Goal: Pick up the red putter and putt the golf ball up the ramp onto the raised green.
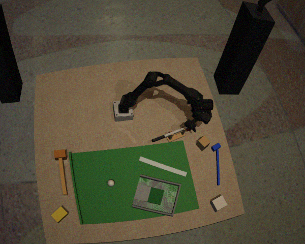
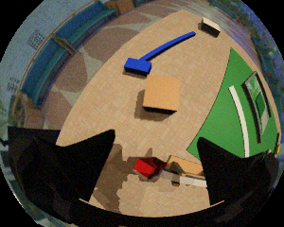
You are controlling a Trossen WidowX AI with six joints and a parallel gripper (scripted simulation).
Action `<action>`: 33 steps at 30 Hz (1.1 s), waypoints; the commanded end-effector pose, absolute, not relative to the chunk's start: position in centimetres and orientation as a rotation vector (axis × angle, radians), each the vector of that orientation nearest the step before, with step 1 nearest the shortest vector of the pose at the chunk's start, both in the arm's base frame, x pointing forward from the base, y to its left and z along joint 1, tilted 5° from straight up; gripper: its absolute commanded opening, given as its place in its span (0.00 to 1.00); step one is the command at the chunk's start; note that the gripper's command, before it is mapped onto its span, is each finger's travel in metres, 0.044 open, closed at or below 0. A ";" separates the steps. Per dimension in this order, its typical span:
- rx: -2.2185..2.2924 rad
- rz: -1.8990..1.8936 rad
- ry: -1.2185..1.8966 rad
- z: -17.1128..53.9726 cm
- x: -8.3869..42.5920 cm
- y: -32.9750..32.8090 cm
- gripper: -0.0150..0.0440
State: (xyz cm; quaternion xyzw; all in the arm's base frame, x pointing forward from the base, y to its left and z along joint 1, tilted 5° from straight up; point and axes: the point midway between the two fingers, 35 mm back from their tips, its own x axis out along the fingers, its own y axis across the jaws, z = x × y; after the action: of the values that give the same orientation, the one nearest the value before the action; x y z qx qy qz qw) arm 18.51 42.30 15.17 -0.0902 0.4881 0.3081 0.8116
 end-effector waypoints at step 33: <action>-1.157 1.611 0.777 9.4 22.6 17.7 1.00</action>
State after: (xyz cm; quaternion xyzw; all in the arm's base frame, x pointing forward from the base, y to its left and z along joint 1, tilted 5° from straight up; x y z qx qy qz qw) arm 23.29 18.46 9.70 -0.4715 0.3393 0.6400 0.5030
